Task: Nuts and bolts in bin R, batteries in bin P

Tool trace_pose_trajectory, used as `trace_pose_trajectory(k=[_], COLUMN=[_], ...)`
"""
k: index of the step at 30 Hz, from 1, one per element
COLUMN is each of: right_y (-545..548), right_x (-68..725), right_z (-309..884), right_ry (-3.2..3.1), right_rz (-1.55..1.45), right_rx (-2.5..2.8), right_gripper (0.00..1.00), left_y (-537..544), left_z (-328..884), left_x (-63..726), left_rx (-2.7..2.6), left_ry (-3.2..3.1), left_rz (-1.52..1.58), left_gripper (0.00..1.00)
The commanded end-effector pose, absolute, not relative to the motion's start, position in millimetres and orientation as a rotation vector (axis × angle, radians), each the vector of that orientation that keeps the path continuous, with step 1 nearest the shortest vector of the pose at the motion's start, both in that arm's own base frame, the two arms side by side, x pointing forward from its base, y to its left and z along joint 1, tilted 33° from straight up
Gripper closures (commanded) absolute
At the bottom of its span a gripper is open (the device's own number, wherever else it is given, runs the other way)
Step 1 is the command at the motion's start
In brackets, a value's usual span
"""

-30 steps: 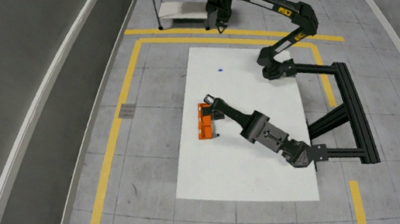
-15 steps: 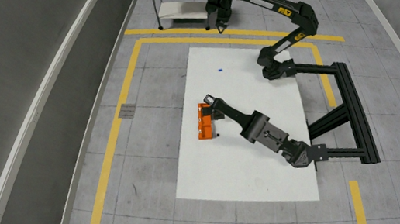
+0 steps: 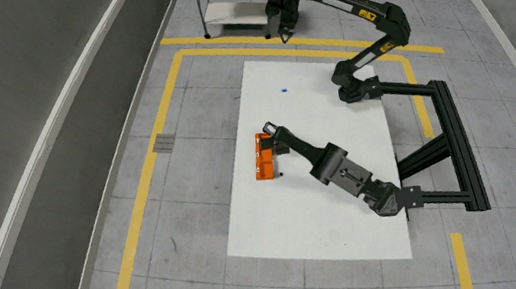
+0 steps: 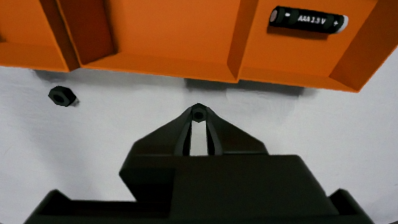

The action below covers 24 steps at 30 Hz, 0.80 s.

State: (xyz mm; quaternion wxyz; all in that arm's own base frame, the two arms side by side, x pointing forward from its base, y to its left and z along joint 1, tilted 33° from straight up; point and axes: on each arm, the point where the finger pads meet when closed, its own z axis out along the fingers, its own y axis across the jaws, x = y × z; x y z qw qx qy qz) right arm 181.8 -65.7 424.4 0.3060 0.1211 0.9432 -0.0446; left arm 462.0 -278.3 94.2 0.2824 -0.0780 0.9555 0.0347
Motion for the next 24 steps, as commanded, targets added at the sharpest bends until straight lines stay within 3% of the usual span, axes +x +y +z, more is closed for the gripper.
trace_pose_trajectory(k=[1,24], right_y=[-62.6,-62.6], right_x=[181.8,181.8], right_z=[445.8,445.8], right_ry=[2.461,2.461], right_rz=[-0.126,-0.126], right_rx=[0.301,0.301], right_gripper=[0.0,0.0], left_y=[-285.6,-301.1], left_z=[125.2,165.1], left_x=[472.5,435.8], left_rx=[-0.225,-0.211], left_ry=[2.522,2.532], left_rz=[0.045,0.048], left_gripper=[0.89,0.89])
